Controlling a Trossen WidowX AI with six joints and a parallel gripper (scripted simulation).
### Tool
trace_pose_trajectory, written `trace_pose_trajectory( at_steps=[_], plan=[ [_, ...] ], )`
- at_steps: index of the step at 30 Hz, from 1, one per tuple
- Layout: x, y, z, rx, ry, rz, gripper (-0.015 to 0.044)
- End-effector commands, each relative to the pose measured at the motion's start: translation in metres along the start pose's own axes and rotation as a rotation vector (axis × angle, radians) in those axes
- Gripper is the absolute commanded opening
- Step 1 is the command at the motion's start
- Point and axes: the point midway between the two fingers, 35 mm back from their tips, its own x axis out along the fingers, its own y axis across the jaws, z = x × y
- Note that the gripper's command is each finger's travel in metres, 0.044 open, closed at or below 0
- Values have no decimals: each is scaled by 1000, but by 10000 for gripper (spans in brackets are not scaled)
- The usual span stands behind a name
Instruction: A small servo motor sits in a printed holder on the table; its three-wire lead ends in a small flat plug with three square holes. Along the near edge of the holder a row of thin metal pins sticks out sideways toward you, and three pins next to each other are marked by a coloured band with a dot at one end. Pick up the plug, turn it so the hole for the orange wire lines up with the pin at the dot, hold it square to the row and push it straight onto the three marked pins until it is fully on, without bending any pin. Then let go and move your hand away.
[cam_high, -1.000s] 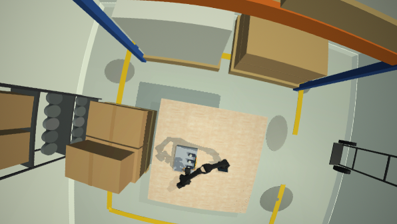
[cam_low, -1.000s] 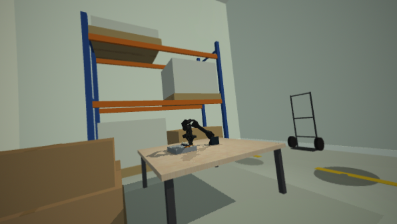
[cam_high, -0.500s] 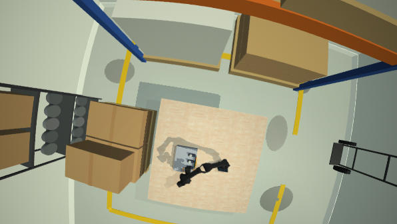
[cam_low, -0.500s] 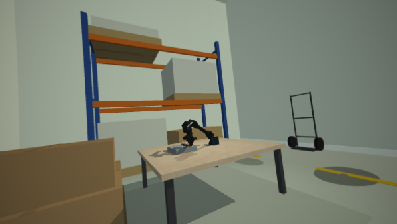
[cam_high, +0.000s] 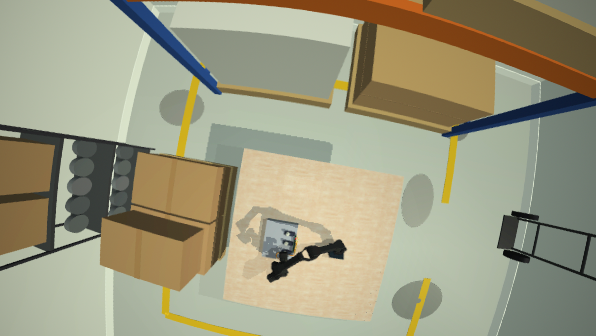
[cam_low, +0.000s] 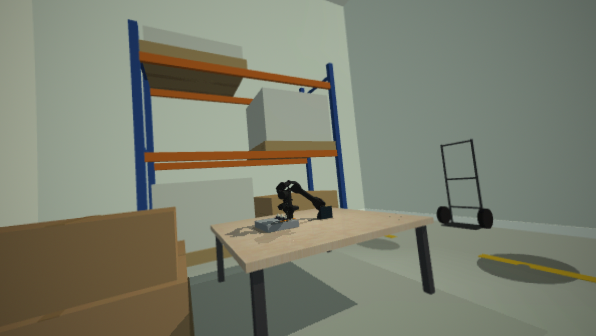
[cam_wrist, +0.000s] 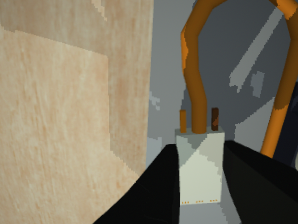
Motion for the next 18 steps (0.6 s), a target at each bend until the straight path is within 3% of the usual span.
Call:
trace_pose_trajectory(
  at_steps=[1,8,18],
  plan=[
    [-20,3,1,2,-19,10,0],
    [-49,2,-1,-3,-30,15,0],
    [-55,-12,-8,-223,-30,11,0]
  ],
)
